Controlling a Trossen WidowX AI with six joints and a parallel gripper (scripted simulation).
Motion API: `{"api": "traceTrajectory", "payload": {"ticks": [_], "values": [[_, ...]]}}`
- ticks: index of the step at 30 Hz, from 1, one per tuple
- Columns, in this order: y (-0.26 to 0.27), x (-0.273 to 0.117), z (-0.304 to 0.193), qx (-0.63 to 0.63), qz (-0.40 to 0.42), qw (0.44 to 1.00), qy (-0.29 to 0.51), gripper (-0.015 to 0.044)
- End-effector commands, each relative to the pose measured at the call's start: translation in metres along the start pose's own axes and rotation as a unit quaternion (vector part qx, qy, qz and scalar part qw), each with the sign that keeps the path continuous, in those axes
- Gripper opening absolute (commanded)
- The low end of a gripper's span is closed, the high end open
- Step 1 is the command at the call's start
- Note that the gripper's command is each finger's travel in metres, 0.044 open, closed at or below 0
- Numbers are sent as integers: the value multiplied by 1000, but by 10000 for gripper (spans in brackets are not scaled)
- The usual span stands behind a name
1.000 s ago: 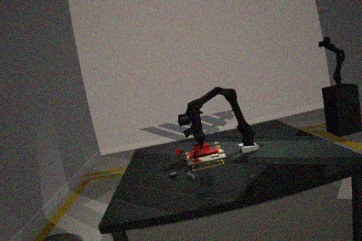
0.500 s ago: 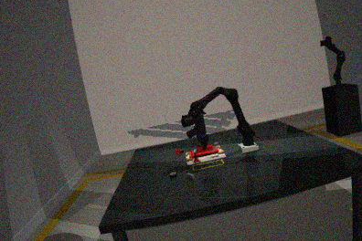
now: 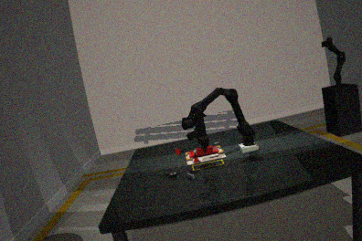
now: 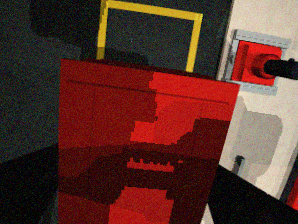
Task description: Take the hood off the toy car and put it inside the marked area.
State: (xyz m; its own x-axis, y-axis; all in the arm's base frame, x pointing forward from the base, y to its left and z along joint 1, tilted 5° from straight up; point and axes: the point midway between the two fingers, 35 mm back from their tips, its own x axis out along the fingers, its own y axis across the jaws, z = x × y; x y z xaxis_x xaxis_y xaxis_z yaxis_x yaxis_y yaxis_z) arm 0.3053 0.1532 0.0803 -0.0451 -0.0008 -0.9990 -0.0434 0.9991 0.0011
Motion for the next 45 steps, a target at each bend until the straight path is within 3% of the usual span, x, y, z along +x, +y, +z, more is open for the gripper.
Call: {"api": "traceTrajectory", "payload": {"ticks": [1,45], "values": [[0,6,-2,3,1,1000,5,0],[0,49,-3,3,1,1000,5,0]]}}
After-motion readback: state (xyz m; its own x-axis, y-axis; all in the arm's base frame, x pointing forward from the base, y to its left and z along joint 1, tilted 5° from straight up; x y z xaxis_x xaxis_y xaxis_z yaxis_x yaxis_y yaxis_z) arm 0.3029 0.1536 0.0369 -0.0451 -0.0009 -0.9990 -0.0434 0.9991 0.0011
